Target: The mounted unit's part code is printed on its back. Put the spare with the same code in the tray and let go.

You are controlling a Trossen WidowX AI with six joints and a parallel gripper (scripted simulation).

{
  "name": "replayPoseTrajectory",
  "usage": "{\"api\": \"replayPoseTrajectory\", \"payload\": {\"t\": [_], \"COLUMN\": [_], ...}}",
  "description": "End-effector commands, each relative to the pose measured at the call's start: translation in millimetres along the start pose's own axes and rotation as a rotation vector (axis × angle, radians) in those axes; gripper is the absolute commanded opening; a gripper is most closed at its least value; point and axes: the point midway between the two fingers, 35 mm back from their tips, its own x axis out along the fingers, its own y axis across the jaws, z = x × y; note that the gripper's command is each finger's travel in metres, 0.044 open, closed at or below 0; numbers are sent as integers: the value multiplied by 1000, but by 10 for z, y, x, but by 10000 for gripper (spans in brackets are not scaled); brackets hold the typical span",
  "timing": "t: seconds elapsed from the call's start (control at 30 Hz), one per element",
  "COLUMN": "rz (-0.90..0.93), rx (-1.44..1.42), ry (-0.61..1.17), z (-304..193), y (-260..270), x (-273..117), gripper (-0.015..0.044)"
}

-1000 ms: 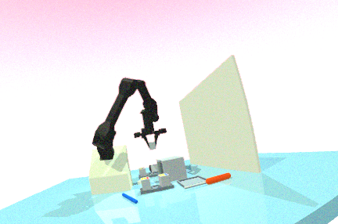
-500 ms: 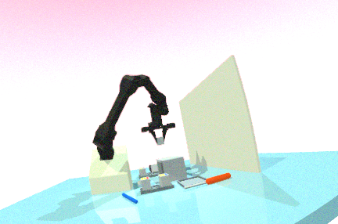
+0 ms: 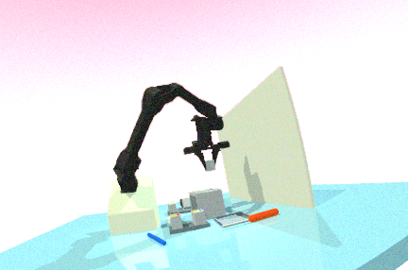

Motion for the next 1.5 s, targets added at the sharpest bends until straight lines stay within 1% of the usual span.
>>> {"api": "replayPoseTrajectory", "payload": {"t": [0.0,0.3,0.6,0.87,1.47], "rz": [-14,-10,8,8,8], "rx": [4,12,21,21,21], "ry": [5,36,80,81,77], "z": [-422,-1228,-1973,-1986,-1990], "y": [-101,-117,35,40,3], "x": [-40,-31,-20,-13,172], "gripper": [0,0,0,0,0]}}
